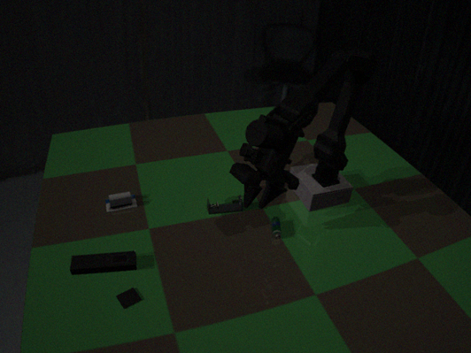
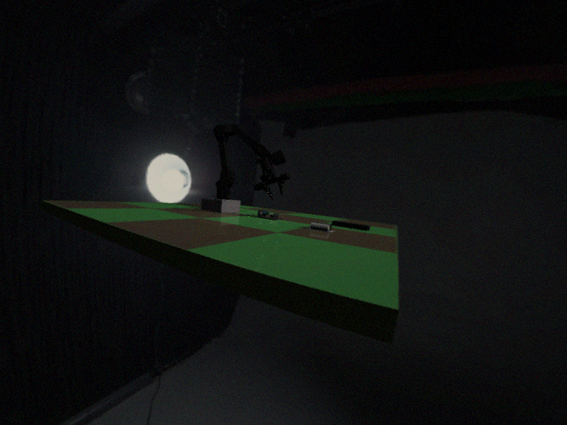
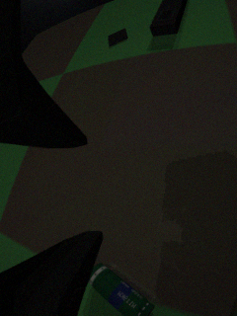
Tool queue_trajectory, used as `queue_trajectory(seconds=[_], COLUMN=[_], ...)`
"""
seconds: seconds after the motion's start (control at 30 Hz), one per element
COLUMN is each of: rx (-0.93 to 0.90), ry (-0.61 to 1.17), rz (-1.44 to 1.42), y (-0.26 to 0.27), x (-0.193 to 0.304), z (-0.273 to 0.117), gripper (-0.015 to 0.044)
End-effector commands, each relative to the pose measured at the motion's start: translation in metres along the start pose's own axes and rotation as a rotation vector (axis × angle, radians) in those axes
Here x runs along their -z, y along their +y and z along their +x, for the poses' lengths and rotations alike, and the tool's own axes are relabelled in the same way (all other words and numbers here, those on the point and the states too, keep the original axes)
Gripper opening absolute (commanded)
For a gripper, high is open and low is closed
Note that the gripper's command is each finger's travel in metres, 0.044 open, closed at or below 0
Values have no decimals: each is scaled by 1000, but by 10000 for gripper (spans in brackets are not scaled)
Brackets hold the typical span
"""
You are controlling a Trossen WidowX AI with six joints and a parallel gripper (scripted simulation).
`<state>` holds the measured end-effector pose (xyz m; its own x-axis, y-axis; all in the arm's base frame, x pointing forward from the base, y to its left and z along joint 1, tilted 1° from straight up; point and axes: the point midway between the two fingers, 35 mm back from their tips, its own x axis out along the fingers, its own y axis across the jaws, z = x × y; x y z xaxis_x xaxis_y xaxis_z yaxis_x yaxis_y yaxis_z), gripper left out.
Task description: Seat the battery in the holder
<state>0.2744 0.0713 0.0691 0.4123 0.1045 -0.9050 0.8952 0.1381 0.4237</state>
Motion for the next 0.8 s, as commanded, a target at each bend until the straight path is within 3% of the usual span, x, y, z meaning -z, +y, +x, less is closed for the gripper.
queue_trajectory(seconds=[0.0,0.77], rx=[415,415], ry=[-151,-151], rz=[592,592], y=[-70,-72], x=[20,20], z=[15,20], gripper=[236,236])
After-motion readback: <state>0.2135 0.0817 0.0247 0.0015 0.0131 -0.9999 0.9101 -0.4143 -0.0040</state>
